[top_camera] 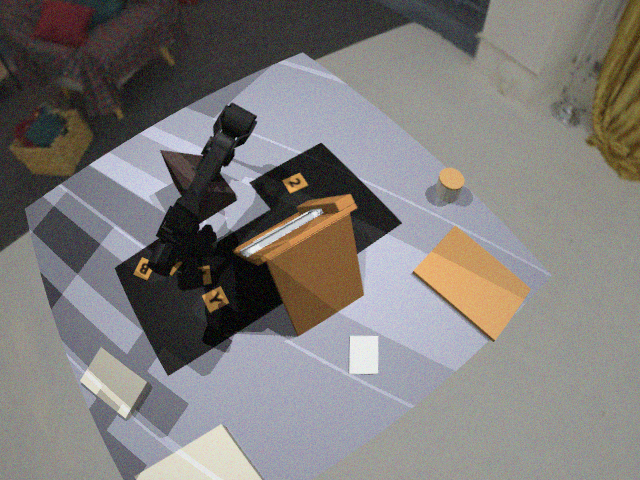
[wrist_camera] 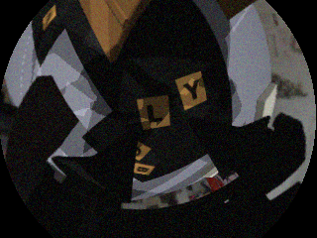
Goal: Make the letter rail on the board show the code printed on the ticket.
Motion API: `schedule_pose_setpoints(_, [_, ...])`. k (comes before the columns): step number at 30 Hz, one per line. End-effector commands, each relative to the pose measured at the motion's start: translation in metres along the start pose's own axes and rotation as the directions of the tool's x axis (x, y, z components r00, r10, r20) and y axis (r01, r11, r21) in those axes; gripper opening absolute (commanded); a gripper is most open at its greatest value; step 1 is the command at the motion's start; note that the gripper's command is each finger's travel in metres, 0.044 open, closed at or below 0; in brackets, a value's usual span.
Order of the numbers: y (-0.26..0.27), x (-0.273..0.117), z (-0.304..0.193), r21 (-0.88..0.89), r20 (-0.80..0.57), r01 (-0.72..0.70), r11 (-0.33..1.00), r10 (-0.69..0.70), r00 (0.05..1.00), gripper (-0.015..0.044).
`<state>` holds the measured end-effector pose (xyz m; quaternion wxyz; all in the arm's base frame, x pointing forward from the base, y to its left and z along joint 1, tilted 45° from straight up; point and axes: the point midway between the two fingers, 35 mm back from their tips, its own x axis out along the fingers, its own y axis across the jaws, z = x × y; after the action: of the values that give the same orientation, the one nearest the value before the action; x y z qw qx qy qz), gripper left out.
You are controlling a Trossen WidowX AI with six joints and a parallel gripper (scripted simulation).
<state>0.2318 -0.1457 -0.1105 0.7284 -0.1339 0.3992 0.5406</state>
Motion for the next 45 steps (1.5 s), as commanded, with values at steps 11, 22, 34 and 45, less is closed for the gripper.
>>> schedule_pose_setpoints(11, [0.007,0.034,-0.001,0.011,0.006,-0.016,1.000,0.016,1.000,0.0340])
schedule_pose_setpoints(22, [0.007,0.034,-0.001,0.011,0.006,-0.016,1.000,0.016,1.000,0.0340])
schedule_pose_setpoints(34, [0.007,0.034,-0.001,0.011,0.006,-0.016,1.000,0.016,1.000,0.0340])
schedule_pose_setpoints(45, [0.007,0.042,-0.001,0.011,0.006,-0.016,1.000,0.016,1.000,0.0340])
